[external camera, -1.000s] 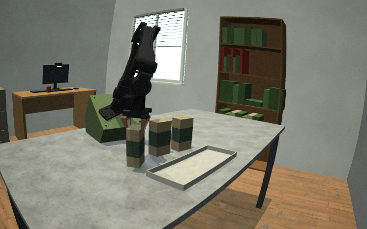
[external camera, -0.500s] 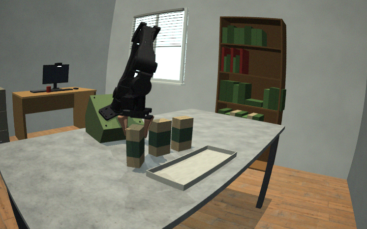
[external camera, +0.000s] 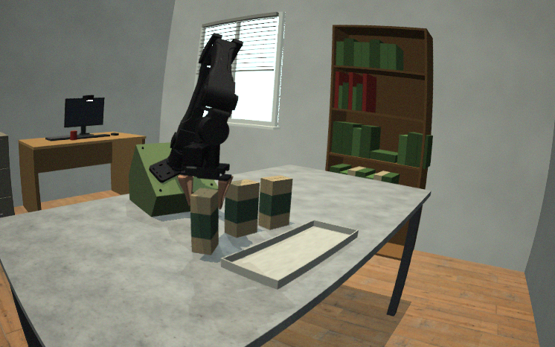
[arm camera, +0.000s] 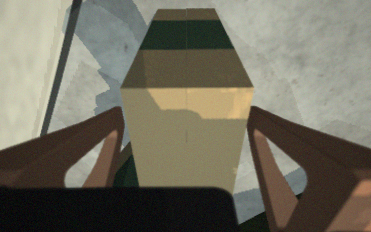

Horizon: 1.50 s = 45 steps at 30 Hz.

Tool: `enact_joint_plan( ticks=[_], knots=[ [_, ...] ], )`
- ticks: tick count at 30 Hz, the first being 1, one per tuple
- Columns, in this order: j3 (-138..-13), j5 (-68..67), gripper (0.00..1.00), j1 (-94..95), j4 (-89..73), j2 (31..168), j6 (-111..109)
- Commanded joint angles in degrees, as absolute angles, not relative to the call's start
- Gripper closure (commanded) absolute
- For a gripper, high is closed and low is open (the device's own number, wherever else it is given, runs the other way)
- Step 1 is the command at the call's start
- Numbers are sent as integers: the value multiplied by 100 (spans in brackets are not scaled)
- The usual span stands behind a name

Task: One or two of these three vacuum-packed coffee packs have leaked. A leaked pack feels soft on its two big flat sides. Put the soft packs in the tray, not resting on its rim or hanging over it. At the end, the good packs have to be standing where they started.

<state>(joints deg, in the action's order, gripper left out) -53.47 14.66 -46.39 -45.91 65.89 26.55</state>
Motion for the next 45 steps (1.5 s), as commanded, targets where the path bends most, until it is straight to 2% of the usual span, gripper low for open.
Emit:
enact_joint_plan(
  ticks=[1,33,45],
  knots=[
    [-5304,1412,23,-4622,-4548,6552,2664],
    [-5321,1412,23,-4627,-4569,6539,2661],
    [-6582,1745,23,-5269,-6442,5829,2142]
  ],
)
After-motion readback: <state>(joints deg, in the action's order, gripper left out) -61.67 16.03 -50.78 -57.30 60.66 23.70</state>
